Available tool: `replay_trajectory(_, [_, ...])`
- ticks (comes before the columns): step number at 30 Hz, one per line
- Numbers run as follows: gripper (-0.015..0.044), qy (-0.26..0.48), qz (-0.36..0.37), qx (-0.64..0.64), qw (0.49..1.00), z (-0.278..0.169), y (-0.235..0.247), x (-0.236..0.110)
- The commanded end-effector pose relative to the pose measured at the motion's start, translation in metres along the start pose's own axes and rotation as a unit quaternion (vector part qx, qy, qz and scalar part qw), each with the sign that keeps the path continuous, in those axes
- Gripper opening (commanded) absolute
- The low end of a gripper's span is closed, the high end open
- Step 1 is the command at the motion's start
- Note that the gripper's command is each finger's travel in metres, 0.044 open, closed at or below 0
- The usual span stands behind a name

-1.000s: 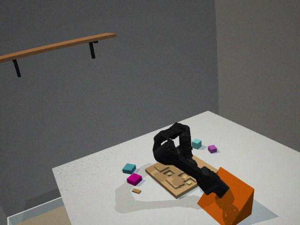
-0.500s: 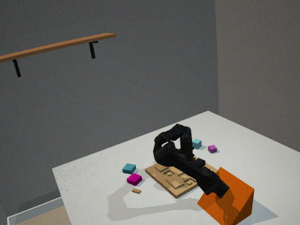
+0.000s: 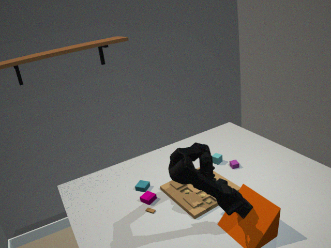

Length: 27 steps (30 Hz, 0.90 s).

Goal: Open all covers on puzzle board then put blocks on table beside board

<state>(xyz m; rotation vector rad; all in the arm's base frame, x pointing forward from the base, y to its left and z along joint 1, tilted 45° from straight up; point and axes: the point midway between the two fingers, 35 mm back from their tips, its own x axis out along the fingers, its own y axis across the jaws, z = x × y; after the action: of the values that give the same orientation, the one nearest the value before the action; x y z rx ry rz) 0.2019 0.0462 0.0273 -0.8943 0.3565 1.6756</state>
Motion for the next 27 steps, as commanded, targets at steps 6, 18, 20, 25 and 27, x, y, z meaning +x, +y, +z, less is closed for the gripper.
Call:
replay_trajectory(6, [0.0,-0.007,0.004,0.004,1.0,0.004,0.005,0.025])
replay_trajectory(18, [0.0,-0.007,0.004,0.004,1.0,0.004,0.005,0.034])
replay_trajectory(20, [0.0,-0.007,0.004,0.004,1.0,0.004,0.005,0.036])
replay_trajectory(25, [0.0,-0.007,0.004,0.004,1.0,0.005,0.006,0.037])
replay_trajectory(27, [0.0,-0.007,0.004,0.004,1.0,0.005,0.006,0.037])
